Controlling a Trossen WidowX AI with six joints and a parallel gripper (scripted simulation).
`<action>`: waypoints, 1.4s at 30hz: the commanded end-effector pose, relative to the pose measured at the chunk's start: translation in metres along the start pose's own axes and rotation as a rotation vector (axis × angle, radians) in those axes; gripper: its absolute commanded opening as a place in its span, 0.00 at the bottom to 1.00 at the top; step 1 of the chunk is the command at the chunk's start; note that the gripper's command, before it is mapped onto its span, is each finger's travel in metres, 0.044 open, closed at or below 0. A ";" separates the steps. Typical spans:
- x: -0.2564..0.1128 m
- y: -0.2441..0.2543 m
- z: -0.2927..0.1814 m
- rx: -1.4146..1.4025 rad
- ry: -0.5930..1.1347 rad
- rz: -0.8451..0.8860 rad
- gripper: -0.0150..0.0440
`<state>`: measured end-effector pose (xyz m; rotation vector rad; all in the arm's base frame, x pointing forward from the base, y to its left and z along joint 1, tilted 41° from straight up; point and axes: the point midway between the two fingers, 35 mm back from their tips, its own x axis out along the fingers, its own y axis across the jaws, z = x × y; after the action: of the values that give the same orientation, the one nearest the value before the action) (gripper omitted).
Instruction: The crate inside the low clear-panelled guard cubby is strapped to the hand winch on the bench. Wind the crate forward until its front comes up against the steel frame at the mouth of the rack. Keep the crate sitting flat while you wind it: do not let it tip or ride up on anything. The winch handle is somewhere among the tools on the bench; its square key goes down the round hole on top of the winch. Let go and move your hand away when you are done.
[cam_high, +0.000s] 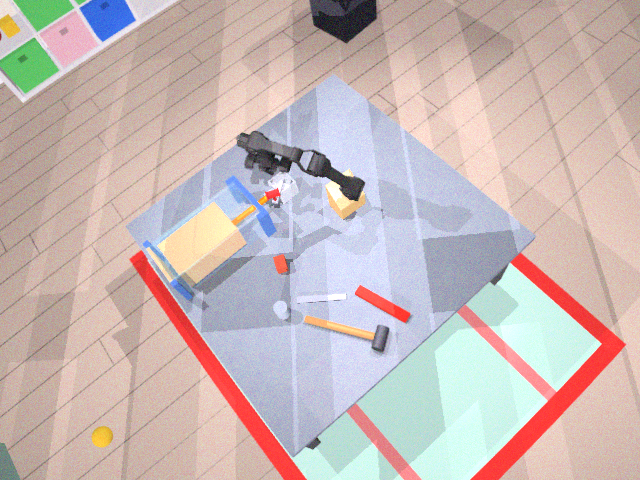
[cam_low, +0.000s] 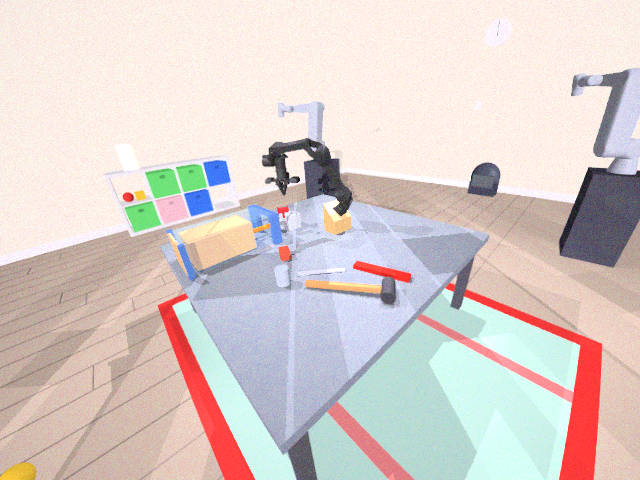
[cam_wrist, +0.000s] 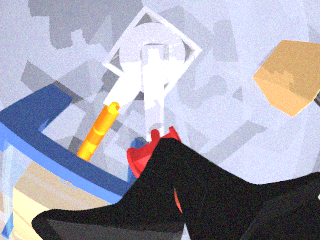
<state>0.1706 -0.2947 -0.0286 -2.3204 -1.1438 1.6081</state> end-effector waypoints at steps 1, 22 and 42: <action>0.000 0.000 0.000 0.000 0.000 0.002 0.25; 0.016 -0.001 -0.054 1.073 -0.007 -0.004 1.00; 0.030 0.001 -0.055 1.073 -0.007 -0.004 1.00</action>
<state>0.2200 -0.2610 -0.0259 -1.5628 -0.1400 1.6226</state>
